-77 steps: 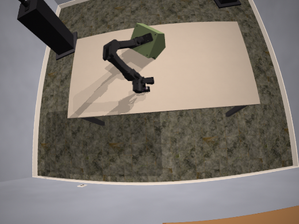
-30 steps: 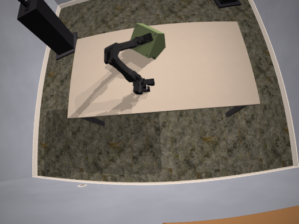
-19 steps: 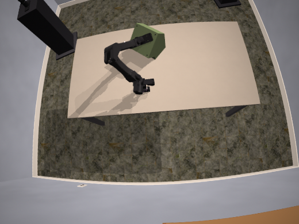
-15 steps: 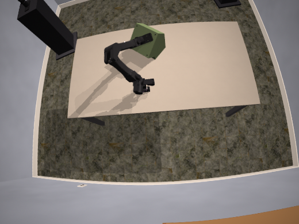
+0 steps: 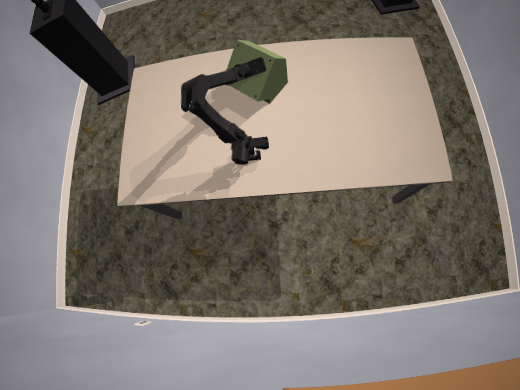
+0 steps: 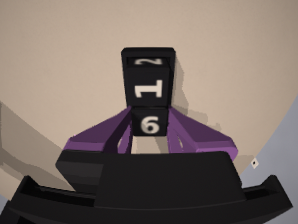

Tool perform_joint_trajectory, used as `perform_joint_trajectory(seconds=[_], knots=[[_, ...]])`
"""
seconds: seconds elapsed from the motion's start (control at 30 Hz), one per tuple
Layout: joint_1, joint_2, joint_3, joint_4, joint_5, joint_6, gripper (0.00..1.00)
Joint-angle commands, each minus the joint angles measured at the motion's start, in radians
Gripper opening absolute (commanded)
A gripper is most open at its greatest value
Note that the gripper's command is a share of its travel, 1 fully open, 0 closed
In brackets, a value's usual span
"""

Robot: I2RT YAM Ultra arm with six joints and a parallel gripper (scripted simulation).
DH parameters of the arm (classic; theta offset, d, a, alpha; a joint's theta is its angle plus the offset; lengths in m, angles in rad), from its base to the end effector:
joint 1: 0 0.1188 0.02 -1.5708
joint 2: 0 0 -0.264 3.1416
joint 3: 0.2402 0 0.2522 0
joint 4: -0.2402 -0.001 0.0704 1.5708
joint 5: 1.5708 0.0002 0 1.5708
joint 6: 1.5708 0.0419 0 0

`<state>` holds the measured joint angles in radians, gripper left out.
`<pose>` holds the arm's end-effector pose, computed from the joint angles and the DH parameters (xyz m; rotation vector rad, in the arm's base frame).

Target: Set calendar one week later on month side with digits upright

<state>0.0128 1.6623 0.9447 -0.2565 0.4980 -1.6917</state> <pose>0.3284 -0.0148 0.1770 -2.0217 2.0674 -1.1494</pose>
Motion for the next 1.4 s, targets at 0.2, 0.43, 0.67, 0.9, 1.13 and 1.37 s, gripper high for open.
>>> perform_joint_trajectory(seconds=[0.2, 0.43, 0.67, 0.9, 1.13, 1.37], knots=[[0.003, -0.006, 0.001, 0.002, -0.008, 0.0, 0.26], [0.003, -0.006, 0.001, 0.002, -0.008, 0.0, 0.26], [0.003, -0.006, 0.001, 0.002, -0.008, 0.0, 0.26], [0.005, -0.01, 0.001, -0.004, -0.007, 0.002, 0.26], [0.035, -0.066, 0.004, -0.077, 0.01, 0.03, 0.26], [0.129, -0.2, 0.045, -0.299, 0.06, 0.123, 0.26]])
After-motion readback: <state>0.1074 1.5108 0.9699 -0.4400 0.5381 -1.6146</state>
